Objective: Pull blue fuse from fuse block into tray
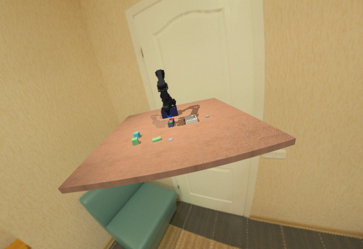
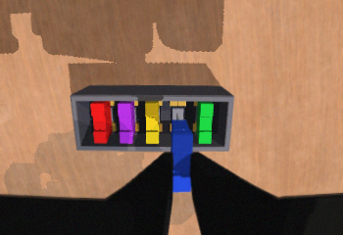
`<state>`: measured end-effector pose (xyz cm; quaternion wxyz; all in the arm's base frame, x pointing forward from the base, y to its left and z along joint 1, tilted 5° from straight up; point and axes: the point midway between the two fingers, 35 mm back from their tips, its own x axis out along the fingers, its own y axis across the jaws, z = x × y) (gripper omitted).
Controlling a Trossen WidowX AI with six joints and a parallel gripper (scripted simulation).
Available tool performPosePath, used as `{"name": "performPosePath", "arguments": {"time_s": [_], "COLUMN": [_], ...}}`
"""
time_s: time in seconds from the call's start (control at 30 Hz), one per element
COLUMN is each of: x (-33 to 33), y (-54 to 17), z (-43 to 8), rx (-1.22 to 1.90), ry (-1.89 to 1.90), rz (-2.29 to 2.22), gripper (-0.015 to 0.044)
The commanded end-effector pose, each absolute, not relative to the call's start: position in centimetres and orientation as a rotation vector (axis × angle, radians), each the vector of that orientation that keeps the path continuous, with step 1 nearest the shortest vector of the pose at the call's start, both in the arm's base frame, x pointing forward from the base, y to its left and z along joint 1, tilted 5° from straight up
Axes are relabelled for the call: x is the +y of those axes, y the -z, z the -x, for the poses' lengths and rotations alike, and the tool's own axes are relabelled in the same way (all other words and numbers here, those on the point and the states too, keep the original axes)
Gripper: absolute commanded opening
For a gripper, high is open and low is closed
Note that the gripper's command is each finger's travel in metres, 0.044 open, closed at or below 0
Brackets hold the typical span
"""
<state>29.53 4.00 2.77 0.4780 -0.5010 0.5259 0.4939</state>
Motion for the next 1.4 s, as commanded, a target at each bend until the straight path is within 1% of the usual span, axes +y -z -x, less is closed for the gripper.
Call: {"name": "performPosePath", "arguments": {"time_s": [0.0,0.47,0.97,1.37], "x": [5.3,13.1,21.1,21.4], "y": [-2.9,-2.7,-2.4,-1.4], "z": [-29.7,-28.7,-25.3,-25.1], "rx": [1.275,1.269,1.269,1.269], "ry": [-1.205,-1.209,-1.214,-1.215], "rz": [1.221,1.216,1.210,1.210], "gripper": [0.0000,0.0000,0.0000,0.0000]}}
